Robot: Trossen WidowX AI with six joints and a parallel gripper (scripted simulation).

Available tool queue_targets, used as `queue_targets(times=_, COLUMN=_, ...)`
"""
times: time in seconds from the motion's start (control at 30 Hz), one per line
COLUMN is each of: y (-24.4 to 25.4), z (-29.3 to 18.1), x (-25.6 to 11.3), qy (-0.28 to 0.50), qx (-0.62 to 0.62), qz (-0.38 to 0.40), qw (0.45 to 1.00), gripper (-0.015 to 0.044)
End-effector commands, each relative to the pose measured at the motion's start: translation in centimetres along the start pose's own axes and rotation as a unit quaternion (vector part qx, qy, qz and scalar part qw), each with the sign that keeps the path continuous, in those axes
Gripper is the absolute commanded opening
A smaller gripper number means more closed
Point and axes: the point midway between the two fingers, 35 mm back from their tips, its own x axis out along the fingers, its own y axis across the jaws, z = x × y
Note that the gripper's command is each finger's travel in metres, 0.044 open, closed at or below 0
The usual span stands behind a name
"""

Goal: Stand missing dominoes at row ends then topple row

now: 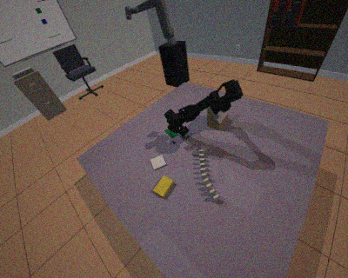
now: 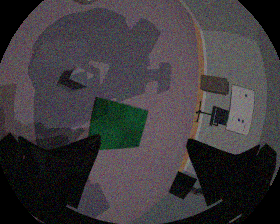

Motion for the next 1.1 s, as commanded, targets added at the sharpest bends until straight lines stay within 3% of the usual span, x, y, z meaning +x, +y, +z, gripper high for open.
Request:
queue_targets(times=0.0, y=1.1, z=-2.6, x=-5.3, qy=-0.027, qx=-0.221, qz=0.283, qw=0.933, gripper=0.0440)
queue_targets(times=0.2, y=1.8, z=-2.9, x=-7.4, qy=-0.095, qx=-0.278, qz=0.353, qw=0.888, gripper=0.0440)
queue_targets(times=0.77, y=1.9, z=-2.9, x=-7.4, qy=-0.095, qx=-0.278, qz=0.353, qw=0.888, gripper=0.0440)
queue_targets(times=1.07, y=6.3, z=-3.1, x=-2.8, qy=-0.096, qx=-0.278, qz=0.355, qw=0.888, gripper=0.0440)
